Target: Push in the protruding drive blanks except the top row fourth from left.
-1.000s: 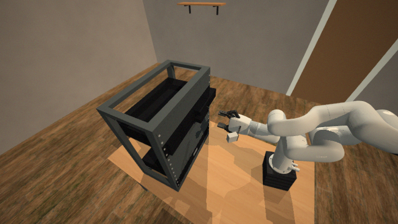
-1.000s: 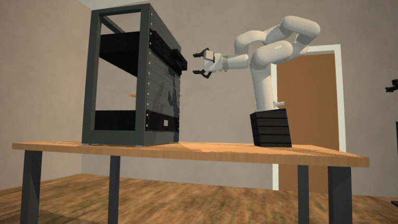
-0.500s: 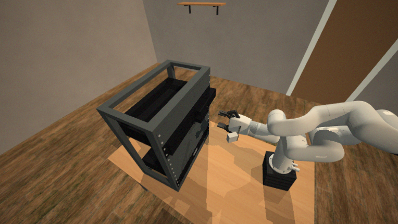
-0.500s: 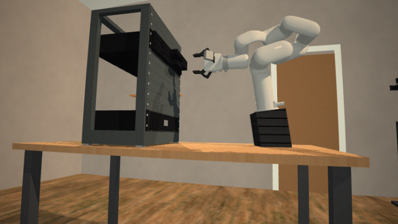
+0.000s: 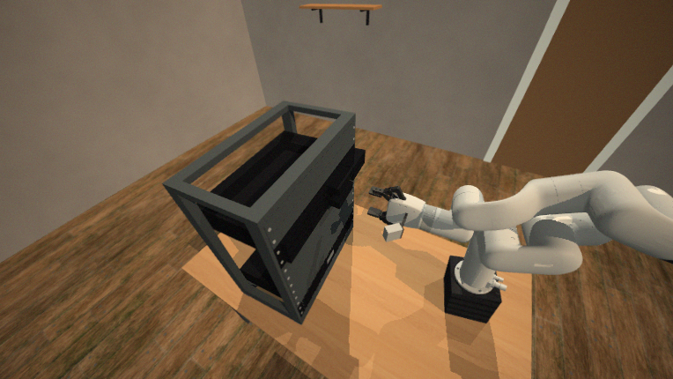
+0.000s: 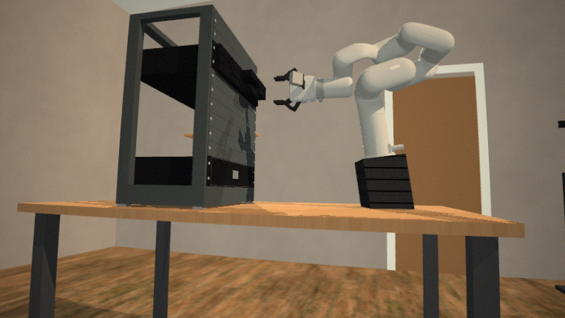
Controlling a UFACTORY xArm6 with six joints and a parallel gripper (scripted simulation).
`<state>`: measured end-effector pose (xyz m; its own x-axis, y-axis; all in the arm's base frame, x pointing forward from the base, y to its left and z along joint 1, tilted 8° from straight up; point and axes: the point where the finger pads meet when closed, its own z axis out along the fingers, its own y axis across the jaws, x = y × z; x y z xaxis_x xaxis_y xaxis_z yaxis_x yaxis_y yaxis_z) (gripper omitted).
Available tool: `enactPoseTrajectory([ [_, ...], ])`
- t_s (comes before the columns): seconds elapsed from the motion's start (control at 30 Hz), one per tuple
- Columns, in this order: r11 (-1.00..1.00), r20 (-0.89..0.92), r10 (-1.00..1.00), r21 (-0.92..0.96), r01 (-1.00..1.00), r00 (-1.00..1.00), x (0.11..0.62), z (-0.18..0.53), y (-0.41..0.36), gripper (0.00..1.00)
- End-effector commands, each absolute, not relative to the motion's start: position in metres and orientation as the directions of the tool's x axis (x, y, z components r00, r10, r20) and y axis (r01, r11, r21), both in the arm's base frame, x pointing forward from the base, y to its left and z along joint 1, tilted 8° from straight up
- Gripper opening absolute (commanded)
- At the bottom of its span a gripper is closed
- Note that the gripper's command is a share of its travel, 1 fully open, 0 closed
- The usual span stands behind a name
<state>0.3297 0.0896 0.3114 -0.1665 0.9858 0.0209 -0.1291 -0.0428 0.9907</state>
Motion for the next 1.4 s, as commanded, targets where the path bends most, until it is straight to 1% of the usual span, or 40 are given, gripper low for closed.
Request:
enactPoseTrajectory([
  [0.0, -0.044, 0.022, 0.986, 0.990, -0.132, -0.167, 0.2875, 0.3337, 0.0651, 1.00],
  [0.83, -0.044, 0.022, 0.986, 0.990, -0.132, -0.167, 0.2875, 0.3337, 0.0651, 1.00],
  [0.87, -0.044, 0.022, 0.986, 0.990, -0.132, -0.167, 0.2875, 0.3337, 0.0651, 0.00],
  [1.37, -0.044, 0.022, 0.986, 0.990, -0.132, -0.167, 0.2875, 0.3337, 0.0651, 0.00],
])
